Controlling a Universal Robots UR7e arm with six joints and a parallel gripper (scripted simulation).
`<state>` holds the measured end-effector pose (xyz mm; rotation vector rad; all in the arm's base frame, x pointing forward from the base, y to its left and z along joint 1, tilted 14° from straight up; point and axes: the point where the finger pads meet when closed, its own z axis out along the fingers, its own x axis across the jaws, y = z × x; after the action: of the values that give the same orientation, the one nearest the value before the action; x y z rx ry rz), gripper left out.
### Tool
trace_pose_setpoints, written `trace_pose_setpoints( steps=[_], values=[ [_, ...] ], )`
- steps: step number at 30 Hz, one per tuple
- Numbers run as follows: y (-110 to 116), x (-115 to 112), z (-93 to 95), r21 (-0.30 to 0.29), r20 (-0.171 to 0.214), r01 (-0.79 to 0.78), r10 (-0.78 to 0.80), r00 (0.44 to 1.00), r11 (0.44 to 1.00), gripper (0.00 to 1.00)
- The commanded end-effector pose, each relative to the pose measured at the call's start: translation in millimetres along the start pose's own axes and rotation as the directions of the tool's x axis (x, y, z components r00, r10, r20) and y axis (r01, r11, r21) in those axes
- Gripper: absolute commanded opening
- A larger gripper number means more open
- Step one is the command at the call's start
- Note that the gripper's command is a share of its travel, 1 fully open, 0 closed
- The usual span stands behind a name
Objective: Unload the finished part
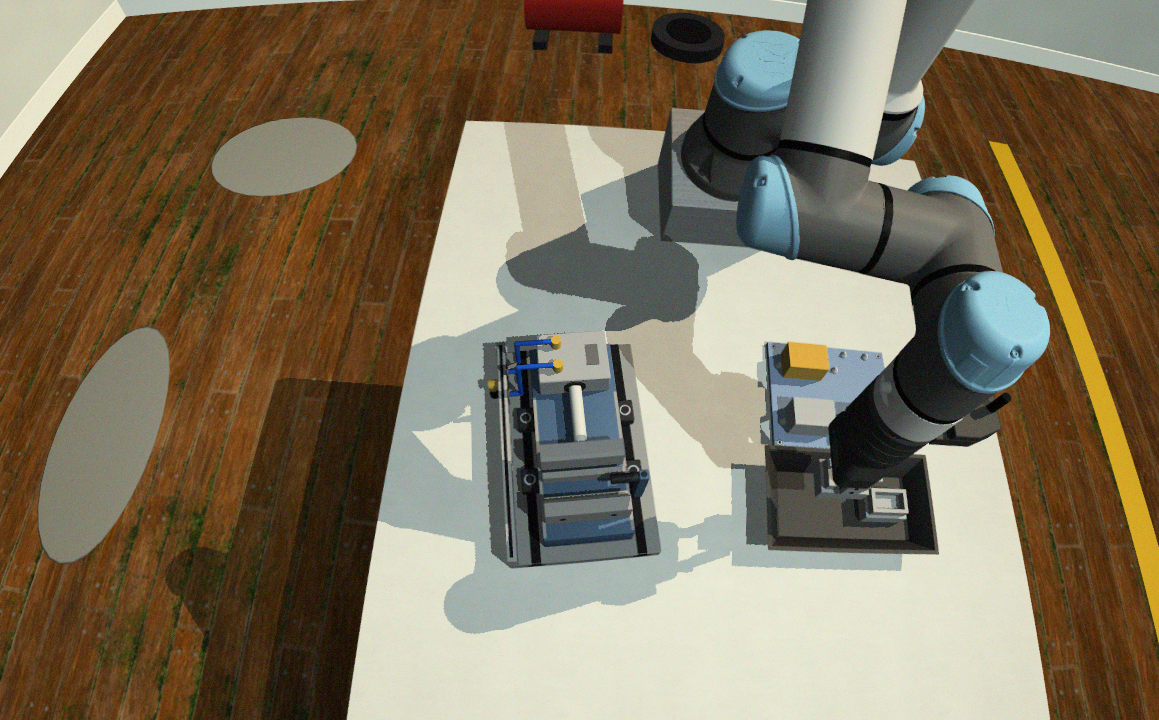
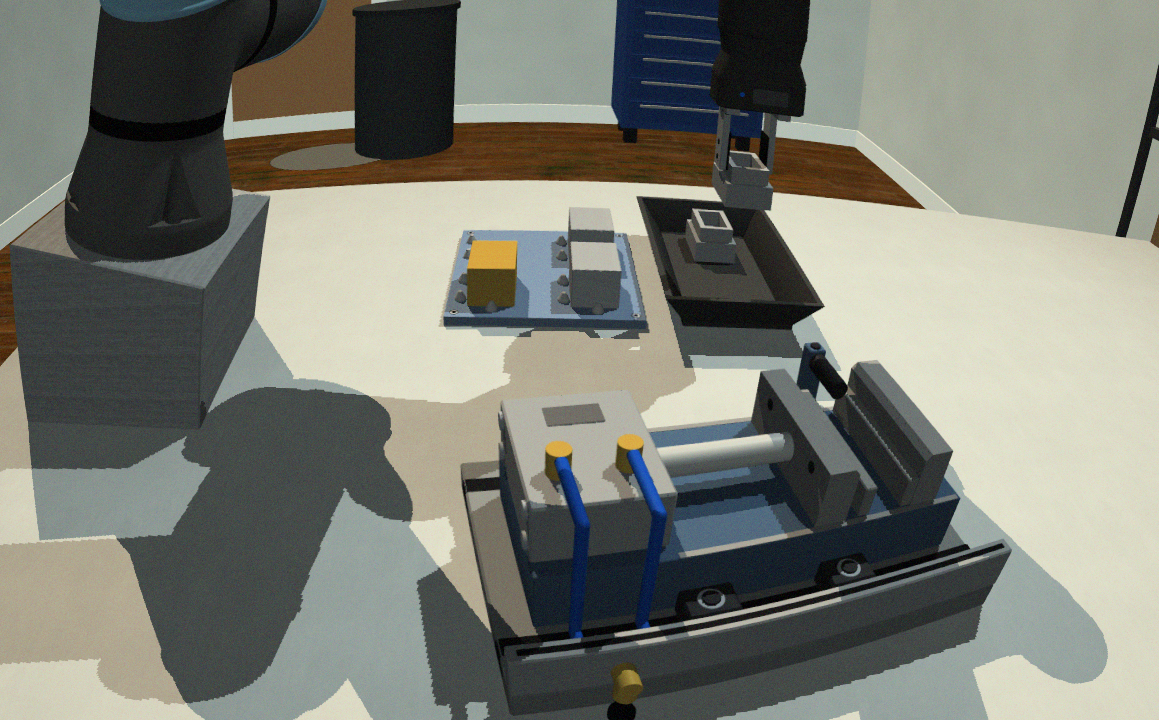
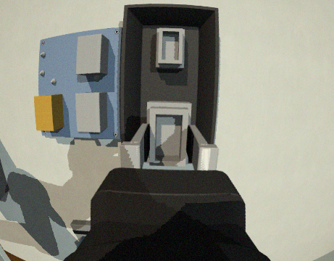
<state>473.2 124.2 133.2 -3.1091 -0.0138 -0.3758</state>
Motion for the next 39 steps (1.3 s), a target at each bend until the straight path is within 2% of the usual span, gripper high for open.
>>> trace_pose_setpoints(
  steps=[1, 29, 39],
  values=[
    [0, 1, 6.6, 0.000, -0.002, 0.000, 0.000, 1.000, 1.000, 0.00],
    [0, 1, 57.6, 0.000, -0.002, 0.000, 0.000, 1.000, 1.000, 0.00],
    [0, 1, 70.1, 0.000, -0.002, 0.000, 0.000, 1.000, 1.000, 0.00]
  ],
)
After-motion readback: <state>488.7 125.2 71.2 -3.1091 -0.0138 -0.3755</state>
